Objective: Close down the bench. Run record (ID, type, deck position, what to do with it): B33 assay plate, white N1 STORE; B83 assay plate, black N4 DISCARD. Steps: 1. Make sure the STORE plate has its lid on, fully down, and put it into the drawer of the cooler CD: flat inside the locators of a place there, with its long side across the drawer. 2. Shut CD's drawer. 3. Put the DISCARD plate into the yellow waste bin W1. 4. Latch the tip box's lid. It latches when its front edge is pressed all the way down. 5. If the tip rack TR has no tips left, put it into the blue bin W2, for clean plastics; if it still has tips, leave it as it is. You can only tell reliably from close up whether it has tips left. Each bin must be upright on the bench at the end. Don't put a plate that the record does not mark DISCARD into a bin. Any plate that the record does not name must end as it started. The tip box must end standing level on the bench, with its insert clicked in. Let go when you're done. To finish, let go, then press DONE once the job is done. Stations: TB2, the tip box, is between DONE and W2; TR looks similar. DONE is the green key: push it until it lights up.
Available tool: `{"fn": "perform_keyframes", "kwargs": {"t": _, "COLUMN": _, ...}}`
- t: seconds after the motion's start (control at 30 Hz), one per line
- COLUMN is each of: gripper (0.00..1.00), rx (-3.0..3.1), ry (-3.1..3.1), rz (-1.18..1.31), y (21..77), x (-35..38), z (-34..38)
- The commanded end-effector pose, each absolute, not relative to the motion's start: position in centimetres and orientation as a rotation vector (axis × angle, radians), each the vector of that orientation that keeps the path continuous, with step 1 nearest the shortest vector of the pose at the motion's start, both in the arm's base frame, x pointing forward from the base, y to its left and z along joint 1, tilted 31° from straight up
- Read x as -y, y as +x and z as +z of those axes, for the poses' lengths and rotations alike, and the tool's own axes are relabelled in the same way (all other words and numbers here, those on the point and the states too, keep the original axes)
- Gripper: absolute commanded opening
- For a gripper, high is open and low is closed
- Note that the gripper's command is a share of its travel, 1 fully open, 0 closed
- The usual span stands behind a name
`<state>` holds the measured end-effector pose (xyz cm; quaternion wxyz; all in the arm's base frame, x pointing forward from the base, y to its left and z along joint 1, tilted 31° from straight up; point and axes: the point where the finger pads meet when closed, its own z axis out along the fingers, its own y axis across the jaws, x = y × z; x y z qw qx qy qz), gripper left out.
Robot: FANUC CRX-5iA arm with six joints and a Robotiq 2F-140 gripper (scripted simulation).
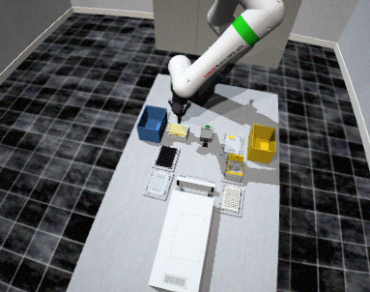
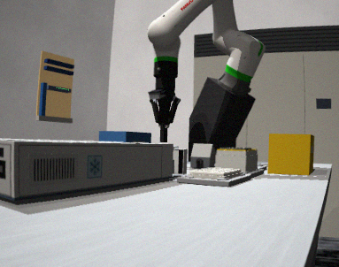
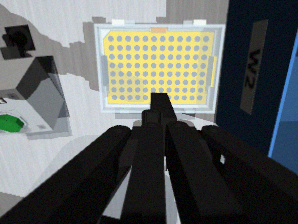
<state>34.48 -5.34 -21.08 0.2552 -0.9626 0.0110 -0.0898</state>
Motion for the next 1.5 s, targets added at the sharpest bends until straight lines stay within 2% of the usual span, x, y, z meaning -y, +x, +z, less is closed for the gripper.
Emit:
{"fn": "perform_keyframes", "kwargs": {"t": 0.0, "gripper": 0.10, "rx": -0.030, "ry": -2.615, "rz": -0.245, "y": 34.58, "x": 5.23, "z": -21.36}}
{"fn": "perform_keyframes", "kwargs": {"t": 1.47, "gripper": 0.10, "rx": -0.030, "ry": -2.615, "rz": -0.245, "y": 34.79, "x": 4.66, "z": -22.35}}
